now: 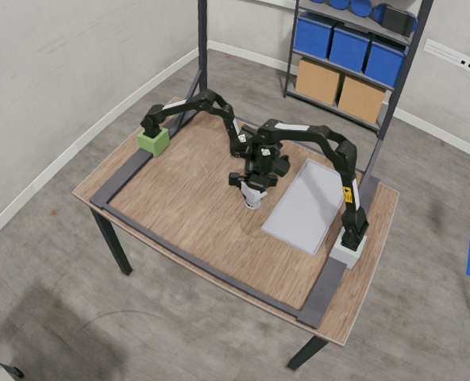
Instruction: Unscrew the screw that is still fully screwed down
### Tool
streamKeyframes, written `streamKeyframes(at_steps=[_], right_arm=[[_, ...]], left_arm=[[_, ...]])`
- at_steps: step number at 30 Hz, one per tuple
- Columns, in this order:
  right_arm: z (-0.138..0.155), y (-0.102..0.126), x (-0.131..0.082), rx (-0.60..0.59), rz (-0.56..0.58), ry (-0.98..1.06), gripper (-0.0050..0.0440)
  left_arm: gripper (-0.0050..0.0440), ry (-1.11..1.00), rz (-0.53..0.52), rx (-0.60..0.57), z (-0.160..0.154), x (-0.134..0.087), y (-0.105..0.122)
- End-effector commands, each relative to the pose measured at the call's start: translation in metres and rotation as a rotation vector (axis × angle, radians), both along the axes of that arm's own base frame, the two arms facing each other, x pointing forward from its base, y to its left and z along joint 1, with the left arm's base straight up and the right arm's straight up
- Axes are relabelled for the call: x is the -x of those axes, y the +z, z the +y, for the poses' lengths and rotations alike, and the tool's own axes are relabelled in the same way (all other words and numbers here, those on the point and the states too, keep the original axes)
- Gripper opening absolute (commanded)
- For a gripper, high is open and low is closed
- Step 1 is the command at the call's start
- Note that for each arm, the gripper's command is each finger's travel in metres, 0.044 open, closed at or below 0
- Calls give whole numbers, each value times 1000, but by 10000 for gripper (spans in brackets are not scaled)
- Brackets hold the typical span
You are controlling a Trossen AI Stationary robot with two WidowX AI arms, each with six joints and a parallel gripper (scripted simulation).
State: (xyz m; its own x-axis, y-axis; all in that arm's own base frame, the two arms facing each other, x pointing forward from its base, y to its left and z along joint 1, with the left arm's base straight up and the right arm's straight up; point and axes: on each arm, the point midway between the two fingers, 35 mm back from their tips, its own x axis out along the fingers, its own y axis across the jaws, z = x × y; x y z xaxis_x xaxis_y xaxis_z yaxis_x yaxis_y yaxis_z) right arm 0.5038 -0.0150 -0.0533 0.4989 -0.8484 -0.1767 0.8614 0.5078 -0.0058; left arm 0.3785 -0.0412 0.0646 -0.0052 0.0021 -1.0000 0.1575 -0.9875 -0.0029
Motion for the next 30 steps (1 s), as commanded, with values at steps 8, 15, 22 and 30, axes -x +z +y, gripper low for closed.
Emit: streamKeyframes(at_steps=[8,15,22,30], right_arm=[[-1,14,-7,-7,-35,-6,245],[-1,14,-7,-7,-35,-6,245],[-1,14,-7,-7,-35,-6,245],[-1,14,-7,-7,-35,-6,245]], left_arm=[[250,-21,-36,6,-1,-4,11],[250,-21,-36,6,-1,-4,11],[250,-21,-36,6,-1,-4,11],[250,-23,-45,10,-1,-7,15]])
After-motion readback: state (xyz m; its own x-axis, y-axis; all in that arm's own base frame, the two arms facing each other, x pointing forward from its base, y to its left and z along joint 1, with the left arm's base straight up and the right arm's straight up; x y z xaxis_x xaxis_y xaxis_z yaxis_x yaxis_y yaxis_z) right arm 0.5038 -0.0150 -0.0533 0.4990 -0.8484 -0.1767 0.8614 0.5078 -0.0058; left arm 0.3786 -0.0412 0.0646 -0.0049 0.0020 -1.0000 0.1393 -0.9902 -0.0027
